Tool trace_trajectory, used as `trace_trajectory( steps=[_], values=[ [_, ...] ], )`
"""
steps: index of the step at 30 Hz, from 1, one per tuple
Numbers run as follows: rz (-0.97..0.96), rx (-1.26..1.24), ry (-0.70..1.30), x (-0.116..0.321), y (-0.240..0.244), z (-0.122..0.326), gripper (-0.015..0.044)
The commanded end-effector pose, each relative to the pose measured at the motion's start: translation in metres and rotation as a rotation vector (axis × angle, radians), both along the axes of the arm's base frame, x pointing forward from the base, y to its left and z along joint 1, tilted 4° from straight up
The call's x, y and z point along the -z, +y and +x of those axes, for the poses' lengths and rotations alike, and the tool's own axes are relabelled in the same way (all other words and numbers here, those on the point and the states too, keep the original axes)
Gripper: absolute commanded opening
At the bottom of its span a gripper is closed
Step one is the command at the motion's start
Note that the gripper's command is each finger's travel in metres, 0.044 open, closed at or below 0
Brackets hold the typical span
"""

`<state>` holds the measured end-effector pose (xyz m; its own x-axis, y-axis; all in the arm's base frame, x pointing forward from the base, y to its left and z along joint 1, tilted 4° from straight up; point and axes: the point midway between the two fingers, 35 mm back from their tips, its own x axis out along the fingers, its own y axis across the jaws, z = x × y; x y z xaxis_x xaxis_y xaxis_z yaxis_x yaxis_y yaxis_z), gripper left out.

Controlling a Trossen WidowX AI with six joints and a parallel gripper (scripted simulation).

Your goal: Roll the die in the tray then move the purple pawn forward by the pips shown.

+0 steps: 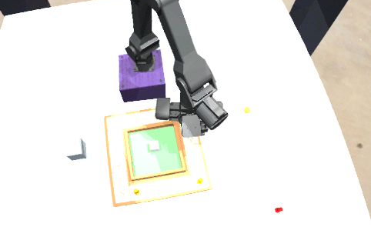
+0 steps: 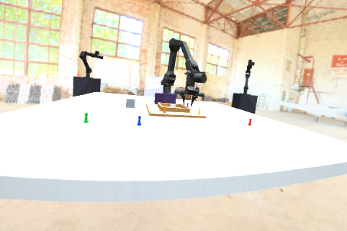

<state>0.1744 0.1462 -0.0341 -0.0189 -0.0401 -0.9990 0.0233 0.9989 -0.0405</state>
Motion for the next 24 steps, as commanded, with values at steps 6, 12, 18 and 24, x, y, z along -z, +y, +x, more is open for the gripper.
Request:
trace_trajectory(
  steps=[6,12,18,24],
  values=[
    [0.003,0.003,-0.002,0.002,0.0,0.0,0.0062],
    [0.003,0.003,-0.002,0.002,0.0,0.0,0.0022],
    [0.003,0.002,-0.002,-0.002,0.001,0.001,0.0],
    [0.004,-0.005,-0.008,-0.042,0.007,0.007,0.0]
  ],
)
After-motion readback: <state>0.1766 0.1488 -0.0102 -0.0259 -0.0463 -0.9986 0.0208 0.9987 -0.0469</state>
